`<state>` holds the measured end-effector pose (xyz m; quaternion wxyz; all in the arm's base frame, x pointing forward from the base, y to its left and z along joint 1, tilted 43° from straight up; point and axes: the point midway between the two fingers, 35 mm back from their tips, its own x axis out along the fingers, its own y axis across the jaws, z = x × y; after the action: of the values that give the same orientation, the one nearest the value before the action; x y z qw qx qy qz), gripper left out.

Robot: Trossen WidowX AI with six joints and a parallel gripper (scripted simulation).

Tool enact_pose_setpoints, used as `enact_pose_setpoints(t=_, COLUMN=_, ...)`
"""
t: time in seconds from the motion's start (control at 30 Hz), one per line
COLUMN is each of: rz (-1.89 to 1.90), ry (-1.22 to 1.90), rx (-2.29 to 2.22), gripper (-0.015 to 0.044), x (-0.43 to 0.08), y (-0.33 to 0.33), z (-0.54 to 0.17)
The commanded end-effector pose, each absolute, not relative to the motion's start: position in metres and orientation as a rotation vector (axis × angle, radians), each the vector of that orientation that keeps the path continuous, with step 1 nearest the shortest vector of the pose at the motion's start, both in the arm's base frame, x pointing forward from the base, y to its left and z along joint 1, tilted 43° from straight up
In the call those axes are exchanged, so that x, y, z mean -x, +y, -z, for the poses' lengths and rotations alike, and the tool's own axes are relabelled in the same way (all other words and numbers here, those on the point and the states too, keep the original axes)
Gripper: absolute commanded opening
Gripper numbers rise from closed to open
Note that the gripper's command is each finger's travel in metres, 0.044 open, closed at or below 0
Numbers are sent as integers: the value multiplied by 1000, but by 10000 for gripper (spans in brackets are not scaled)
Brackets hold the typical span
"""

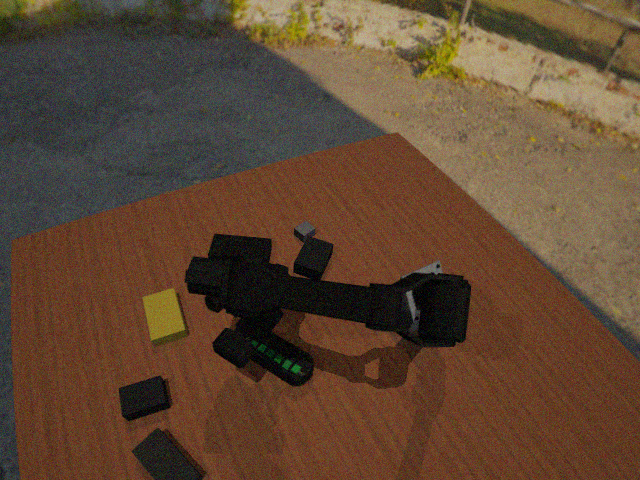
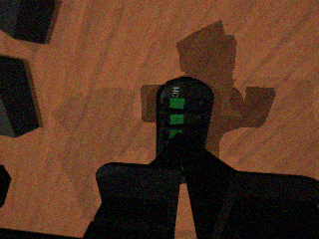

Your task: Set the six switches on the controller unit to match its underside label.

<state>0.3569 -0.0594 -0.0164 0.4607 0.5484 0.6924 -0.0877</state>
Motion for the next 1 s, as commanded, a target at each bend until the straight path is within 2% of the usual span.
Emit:
enact_pose_setpoints(t=0.0, rz=219, ry=1711, rx=-1348, gripper=0, x=-336, y=-44, z=2)
enact_pose_setpoints(t=0.37, rz=219, ry=1711, rx=-1348, gripper=0, x=-335, y=-43, z=1)
enact_pose_setpoints(t=0.57, rz=215, ry=1710, rx=-1350, gripper=0, x=-373, y=-6, z=5)
enact_pose_setpoints(t=0.97, rz=215, ry=1710, rx=-1350, gripper=0, x=-373, y=-6, z=5)
